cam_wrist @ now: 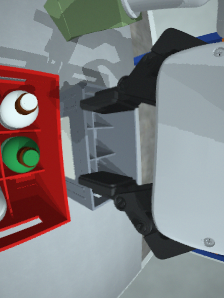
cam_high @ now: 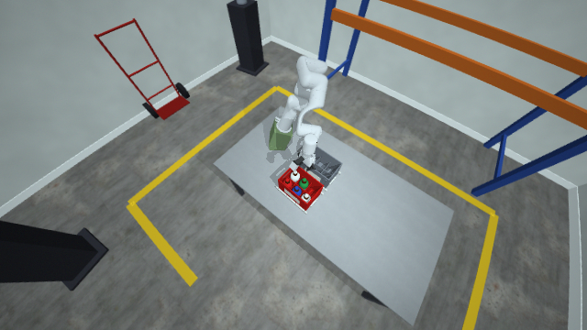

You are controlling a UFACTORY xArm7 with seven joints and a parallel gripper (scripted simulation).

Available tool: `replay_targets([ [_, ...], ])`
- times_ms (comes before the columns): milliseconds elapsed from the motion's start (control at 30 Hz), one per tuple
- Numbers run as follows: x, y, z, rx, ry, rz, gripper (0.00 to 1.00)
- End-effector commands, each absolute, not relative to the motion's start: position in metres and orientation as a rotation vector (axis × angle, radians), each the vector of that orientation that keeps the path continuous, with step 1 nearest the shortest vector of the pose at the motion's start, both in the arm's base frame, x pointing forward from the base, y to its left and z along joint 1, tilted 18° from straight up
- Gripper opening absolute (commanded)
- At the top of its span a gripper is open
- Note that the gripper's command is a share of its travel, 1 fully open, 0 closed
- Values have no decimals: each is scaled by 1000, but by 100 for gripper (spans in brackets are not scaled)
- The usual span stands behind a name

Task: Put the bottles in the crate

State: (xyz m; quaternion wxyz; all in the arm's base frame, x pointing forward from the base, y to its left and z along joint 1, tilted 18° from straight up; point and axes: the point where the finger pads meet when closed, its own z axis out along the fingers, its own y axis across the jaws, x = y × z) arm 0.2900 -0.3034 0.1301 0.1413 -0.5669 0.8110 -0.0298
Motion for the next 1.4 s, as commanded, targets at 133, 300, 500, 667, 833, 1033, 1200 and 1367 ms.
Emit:
replay_targets([
  [133,284,-343,128,-1737,2231,-90,65],
  [300,278,-367,127,-1737,2231,-90,65],
  [500,274,-387,125,-1737,2231,-90,65],
  [667,268,-411,124,-1738,2231,-91,65],
  [833,263,-436,122,-1738,2232,-91,65],
  [1033,258,-455,121,-1738,2232,-91,65],
  [1200,257,-460,120,-1738,2232,-91,65],
  [1367,257,-460,120,-1738,2232,-91,65],
])
